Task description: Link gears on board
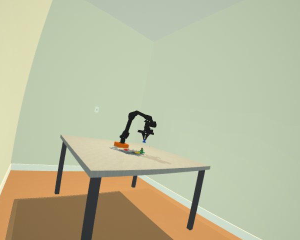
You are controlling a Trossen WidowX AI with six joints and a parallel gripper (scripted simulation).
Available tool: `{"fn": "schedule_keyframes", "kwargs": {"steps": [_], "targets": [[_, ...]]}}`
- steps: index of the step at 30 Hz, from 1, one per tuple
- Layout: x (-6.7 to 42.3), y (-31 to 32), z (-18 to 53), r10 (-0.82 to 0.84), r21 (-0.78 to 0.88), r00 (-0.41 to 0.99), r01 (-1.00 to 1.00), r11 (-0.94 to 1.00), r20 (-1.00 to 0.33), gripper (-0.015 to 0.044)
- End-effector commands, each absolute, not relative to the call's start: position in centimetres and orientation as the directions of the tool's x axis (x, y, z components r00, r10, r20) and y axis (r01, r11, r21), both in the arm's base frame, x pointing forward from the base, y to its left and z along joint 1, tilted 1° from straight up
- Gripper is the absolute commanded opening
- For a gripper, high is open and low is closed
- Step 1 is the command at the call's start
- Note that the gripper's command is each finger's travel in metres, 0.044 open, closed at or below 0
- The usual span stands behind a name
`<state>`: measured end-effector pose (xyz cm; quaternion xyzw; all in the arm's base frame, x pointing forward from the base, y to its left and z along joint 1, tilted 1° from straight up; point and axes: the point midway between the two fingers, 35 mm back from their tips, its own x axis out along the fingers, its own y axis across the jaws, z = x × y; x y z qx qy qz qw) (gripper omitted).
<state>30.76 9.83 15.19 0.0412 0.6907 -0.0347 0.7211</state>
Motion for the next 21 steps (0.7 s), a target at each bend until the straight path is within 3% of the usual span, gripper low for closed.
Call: {"fn": "schedule_keyframes", "kwargs": {"steps": [1, 21], "targets": [[30.6, 9.0, 14.9, 0.010, 0.014, 0.040, 0.104, 0.994, -0.999, 0.0000], [29.9, 4.2, 13.0, 0.006, 0.010, 0.040, 0.104, 0.995, -0.999, 0.0000]]}}
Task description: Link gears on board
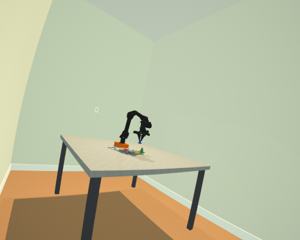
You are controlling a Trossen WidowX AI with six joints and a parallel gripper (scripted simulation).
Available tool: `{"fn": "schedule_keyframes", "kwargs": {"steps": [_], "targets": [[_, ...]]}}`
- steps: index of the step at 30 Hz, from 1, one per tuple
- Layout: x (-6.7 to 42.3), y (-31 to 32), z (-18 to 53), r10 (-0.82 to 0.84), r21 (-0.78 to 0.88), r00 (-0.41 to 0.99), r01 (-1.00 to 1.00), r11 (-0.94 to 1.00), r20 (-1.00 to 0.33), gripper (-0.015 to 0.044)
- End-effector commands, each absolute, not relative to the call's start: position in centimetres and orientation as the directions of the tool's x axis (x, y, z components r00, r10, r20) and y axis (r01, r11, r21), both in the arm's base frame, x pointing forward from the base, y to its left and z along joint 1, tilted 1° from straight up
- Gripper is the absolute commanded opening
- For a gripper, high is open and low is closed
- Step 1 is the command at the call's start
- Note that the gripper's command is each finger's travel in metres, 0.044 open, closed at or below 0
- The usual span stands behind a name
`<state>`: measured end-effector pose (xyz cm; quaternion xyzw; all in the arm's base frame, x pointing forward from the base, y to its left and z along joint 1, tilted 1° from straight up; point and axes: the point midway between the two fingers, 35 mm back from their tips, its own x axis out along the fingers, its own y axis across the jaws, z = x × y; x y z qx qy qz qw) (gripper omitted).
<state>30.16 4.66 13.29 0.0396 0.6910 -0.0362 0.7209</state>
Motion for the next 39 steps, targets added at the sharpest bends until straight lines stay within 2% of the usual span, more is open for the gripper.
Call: {"fn": "schedule_keyframes", "kwargs": {"steps": [1, 39], "targets": [[29.8, 3.9, 12.9, 0.006, 0.010, 0.040, 0.104, 0.995, -0.999, 0.0000], [26.0, -3.9, 9.2, 0.000, 0.003, 0.038, 0.104, 0.995, -0.999, 0.0000]]}}
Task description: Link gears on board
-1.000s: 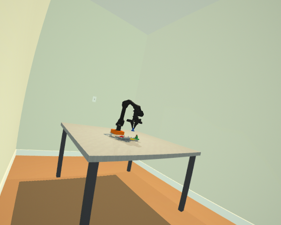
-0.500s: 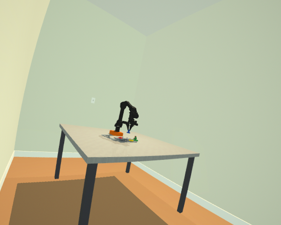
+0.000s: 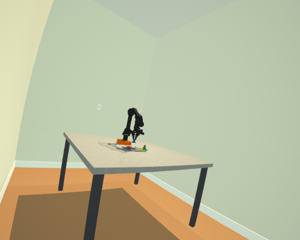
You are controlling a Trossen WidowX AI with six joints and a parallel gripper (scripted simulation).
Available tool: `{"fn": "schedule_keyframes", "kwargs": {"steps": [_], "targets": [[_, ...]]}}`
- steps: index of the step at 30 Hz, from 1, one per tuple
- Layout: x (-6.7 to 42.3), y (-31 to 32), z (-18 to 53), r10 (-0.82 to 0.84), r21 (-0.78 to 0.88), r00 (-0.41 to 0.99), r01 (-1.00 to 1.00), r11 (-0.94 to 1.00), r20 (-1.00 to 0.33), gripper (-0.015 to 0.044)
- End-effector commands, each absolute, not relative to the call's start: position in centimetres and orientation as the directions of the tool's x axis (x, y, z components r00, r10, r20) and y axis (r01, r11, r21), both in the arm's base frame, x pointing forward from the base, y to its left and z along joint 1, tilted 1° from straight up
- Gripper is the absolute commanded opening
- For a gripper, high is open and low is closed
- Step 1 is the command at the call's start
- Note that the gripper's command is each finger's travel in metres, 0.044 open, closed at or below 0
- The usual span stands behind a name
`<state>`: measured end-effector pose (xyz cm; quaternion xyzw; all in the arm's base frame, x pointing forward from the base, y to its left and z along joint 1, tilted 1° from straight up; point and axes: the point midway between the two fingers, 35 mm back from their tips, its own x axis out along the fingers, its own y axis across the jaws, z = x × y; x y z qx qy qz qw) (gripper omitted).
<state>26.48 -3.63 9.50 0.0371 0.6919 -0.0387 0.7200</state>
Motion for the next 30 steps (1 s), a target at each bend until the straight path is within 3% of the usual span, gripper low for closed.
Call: {"fn": "schedule_keyframes", "kwargs": {"steps": [1, 30], "targets": [[25.87, -4.12, 9.09, -0.001, 0.003, 0.038, 0.104, 0.995, -0.999, 0.0000], [25.20, -5.05, 8.67, -0.001, 0.002, 0.037, 0.101, 0.995, -0.999, 0.0000]]}}
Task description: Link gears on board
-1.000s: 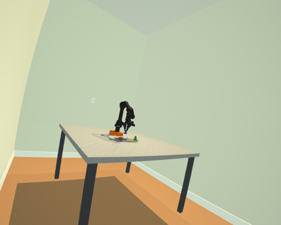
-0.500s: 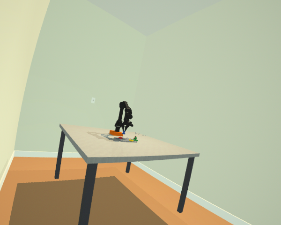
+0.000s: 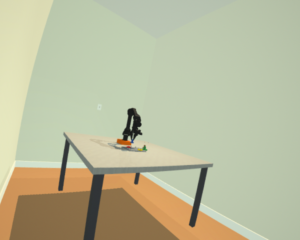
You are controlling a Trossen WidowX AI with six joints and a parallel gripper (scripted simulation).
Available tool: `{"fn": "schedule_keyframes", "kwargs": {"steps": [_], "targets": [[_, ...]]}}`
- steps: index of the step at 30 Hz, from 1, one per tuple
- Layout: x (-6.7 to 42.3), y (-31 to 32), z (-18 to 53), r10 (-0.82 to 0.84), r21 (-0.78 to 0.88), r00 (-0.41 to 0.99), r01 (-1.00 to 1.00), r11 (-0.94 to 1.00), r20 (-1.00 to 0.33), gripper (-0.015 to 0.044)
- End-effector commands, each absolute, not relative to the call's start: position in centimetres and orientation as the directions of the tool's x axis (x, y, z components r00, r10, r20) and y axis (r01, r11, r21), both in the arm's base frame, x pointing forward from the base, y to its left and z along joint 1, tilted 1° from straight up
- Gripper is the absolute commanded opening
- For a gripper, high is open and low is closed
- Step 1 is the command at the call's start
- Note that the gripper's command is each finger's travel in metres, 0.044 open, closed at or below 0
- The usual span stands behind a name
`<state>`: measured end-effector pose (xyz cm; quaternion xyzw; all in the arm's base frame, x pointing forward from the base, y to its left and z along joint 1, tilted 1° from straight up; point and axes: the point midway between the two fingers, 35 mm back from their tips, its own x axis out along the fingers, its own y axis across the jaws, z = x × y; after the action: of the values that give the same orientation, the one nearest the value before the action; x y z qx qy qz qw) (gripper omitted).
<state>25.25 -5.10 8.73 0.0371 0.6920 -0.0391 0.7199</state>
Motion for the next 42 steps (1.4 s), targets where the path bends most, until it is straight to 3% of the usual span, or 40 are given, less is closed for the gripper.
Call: {"fn": "schedule_keyframes", "kwargs": {"steps": [1, 17, 38, 42], "targets": [[25.2, -5.0, 8.6, -0.001, 0.002, 0.037, 0.096, 0.995, -0.999, 0.0000], [25.2, -5.1, 6.5, -0.001, -0.006, 0.037, -0.115, 0.993, -0.999, 0.0000], [25.3, -5.1, 4.5, -0.001, 0.011, 0.037, 0.337, 0.941, -0.999, 0.0000], [25.4, -5.1, 4.4, -0.001, 0.011, 0.037, 0.320, 0.947, -0.999, 0.0000]]}}
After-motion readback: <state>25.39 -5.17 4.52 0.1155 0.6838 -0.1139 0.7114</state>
